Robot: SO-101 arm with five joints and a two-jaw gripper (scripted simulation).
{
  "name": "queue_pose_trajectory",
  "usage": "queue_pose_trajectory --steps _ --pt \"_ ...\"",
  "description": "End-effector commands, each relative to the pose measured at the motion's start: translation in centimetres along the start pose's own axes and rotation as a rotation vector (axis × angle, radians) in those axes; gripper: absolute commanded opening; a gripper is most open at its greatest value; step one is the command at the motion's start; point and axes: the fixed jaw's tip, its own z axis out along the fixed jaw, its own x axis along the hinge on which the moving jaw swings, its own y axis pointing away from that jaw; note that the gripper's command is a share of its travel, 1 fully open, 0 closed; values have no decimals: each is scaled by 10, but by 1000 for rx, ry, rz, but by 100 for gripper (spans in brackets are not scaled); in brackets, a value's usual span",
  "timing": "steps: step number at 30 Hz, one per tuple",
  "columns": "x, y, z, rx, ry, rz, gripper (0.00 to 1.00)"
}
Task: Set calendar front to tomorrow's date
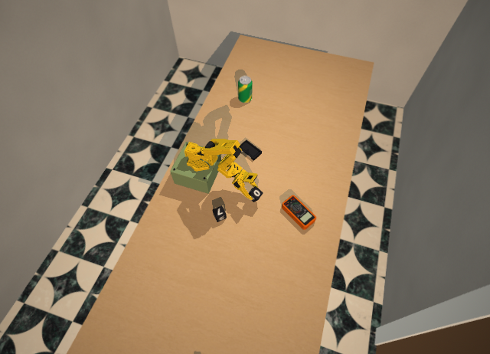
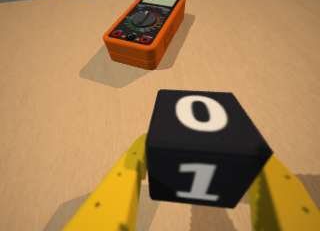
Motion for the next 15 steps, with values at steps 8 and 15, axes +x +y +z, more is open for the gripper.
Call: queue_pose_trajectory --steps 8,15 --pt "-2 -5 0 21 -27 21 0" --pt "-2 -5 0 21 -27 21 0"
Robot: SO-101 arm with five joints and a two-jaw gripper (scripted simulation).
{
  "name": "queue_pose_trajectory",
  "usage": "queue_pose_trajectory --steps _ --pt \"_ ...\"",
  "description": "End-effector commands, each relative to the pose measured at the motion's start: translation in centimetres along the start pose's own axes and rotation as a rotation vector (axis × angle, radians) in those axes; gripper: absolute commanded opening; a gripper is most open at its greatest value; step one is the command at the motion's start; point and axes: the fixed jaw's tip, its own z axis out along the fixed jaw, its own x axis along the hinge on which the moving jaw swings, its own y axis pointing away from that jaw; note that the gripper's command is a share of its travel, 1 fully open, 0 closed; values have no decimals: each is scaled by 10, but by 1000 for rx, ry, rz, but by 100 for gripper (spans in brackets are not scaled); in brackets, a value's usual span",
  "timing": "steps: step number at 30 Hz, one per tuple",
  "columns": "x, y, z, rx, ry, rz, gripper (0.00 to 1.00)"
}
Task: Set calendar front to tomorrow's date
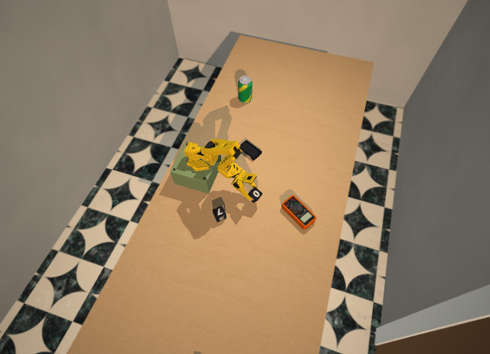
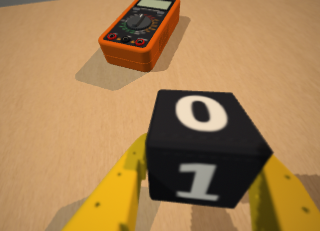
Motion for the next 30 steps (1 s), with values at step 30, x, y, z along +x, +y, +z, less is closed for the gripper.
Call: queue_pose_trajectory --steps 30 --pt "5 -2 3 7 -3 13 0"
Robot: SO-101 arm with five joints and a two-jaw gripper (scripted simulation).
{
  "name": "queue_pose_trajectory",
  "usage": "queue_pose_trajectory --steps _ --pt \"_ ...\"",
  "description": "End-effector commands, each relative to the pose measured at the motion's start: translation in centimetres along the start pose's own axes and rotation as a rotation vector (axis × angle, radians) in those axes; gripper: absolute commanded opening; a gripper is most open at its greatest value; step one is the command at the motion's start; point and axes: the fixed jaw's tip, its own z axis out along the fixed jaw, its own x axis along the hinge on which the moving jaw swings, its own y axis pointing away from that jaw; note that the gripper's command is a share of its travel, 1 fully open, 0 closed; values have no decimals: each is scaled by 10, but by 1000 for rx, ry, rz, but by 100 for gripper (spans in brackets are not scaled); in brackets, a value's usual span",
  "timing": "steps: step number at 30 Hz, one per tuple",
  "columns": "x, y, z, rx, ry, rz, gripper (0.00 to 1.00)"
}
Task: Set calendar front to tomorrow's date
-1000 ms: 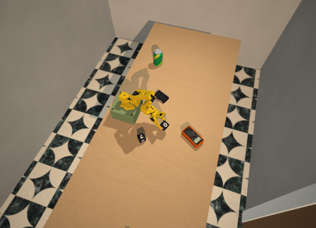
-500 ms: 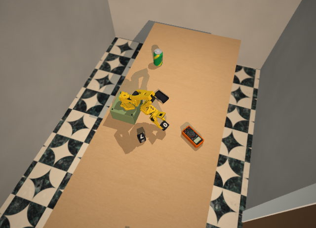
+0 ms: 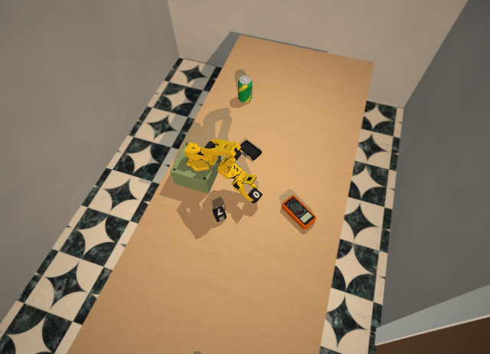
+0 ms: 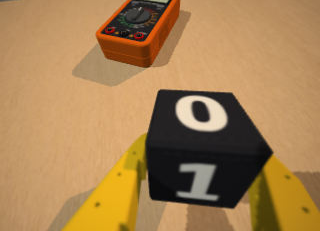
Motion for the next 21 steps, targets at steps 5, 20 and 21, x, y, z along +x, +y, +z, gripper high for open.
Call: queue_pose_trajectory --steps 5,20,21 --pt "3 -2 2 6 -7 12 0" --pt "7 -2 4 6 -2 13 0" --pt "8 -2 4 6 -2 13 0"
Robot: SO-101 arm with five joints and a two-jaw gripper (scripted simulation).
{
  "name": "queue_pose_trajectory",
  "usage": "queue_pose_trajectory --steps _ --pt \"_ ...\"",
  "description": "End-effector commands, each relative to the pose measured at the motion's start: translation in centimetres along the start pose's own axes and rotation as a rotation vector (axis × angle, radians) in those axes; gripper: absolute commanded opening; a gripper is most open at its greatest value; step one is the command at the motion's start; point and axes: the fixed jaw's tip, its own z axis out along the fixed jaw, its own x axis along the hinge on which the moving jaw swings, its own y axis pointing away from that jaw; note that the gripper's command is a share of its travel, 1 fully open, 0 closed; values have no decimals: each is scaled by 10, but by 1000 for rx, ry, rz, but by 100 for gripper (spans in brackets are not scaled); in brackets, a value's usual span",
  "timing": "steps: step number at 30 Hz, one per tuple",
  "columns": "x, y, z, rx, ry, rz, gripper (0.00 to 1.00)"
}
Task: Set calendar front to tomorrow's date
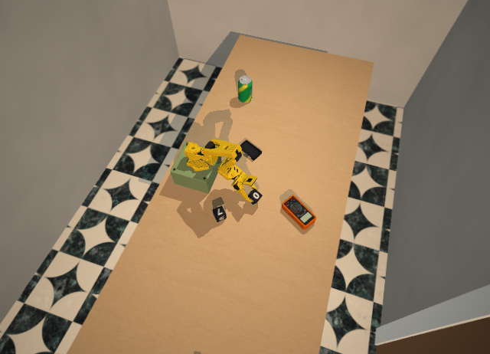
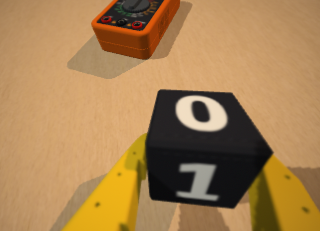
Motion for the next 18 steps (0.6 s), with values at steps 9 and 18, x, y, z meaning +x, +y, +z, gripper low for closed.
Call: queue_pose_trajectory --steps 9,18 --pt "1 -2 2 6 -14 12 0" --pt "5 -2 4 6 -10 13 0"
